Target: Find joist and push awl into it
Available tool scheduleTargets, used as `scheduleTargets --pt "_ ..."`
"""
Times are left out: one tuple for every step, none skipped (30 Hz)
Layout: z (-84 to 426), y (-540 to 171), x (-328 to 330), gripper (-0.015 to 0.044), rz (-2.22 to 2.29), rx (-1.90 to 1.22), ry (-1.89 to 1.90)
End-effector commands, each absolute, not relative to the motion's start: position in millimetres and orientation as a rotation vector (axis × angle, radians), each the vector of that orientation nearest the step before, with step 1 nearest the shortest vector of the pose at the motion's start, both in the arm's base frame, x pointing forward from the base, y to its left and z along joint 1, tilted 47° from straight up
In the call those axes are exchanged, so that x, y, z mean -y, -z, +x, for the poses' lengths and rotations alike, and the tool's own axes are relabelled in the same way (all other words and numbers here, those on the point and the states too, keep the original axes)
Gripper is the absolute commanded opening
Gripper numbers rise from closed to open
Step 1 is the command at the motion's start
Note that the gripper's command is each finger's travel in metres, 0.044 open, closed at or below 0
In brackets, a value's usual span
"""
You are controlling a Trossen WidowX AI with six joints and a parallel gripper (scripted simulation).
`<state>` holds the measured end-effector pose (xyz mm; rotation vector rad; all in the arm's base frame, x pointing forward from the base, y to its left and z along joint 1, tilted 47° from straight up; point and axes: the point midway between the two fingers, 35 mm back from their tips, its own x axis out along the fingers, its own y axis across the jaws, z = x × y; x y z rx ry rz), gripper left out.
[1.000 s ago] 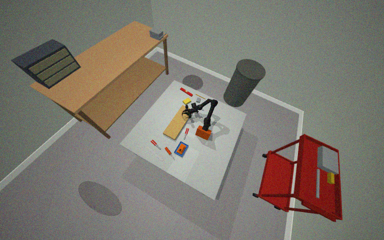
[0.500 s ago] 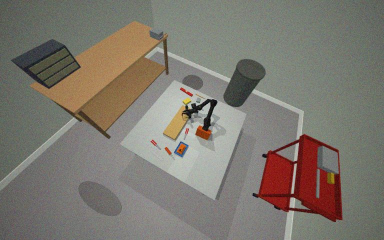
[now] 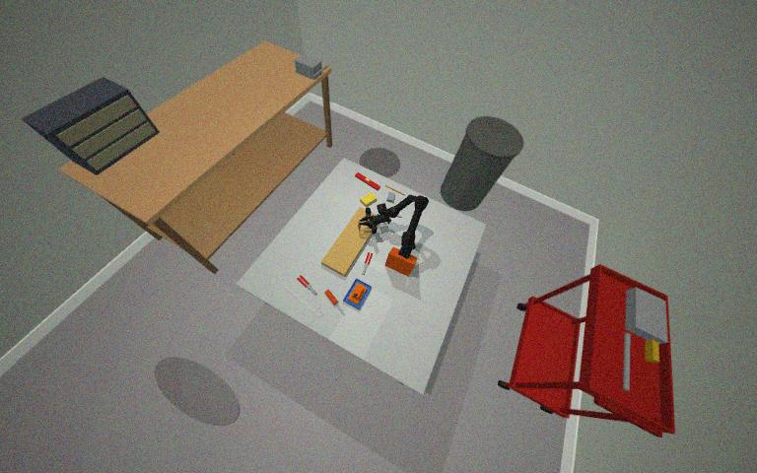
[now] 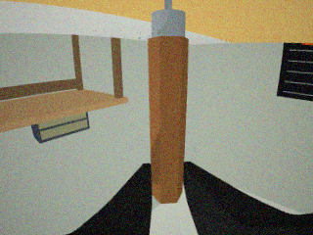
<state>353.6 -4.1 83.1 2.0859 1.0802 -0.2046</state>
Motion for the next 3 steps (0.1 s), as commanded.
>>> scheduleTargets --pt "353.6 -83.2 4.0 0.0000 2.086 -1.080 0.204" --pt "353.6 -83.2 4.0 0.0000 2.086 -1.080 0.204" --pt "353.6 -83.2 4.0 0.0000 2.086 -1.080 0.204"
